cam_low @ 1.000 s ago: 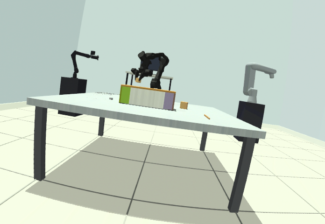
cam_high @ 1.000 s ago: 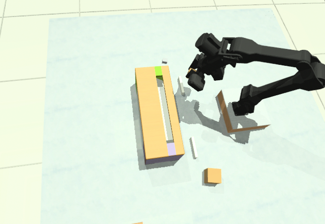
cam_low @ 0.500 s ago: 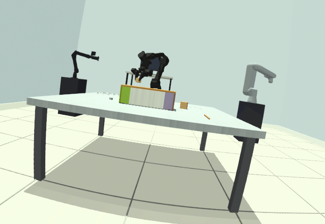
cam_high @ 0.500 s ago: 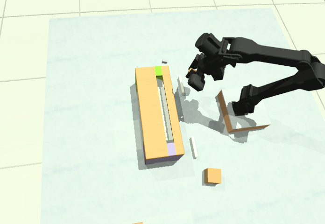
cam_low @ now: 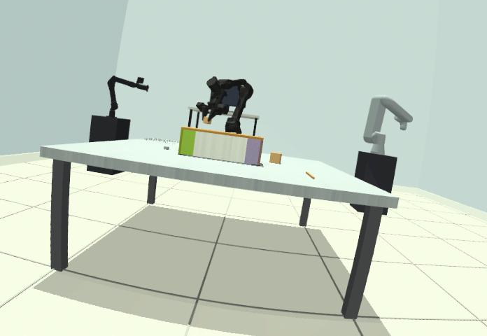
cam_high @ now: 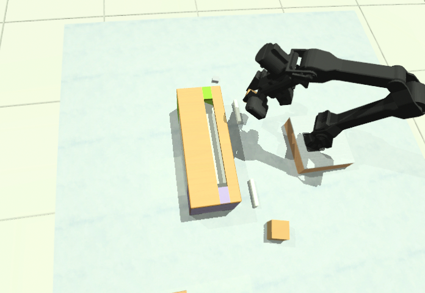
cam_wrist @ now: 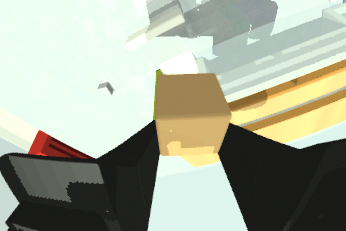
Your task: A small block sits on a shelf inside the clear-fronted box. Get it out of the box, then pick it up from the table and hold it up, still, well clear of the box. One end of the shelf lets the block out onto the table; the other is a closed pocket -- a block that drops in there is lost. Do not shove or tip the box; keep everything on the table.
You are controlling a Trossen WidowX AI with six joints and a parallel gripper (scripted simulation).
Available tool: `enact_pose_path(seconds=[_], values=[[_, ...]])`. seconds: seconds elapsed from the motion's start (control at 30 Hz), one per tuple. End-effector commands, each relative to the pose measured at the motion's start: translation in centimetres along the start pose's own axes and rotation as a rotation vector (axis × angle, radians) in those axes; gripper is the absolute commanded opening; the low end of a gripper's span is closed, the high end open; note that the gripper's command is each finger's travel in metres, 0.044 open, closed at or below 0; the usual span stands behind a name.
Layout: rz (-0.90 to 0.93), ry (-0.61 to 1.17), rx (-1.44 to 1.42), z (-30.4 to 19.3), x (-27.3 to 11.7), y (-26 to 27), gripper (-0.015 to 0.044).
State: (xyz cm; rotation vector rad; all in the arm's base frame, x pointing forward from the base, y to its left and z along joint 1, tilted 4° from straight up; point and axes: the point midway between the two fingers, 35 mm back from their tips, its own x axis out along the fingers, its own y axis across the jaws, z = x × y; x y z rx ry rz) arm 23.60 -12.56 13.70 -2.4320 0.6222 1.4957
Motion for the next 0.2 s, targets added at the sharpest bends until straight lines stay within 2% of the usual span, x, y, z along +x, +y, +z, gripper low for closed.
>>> enact_pose_path(seconds=[0.0,0.17], values=[[0.004,-0.002,0.005,0.09,0.01,0.04,0.0000],[0.004,-0.002,0.005,0.09,0.01,0.04,0.0000]])
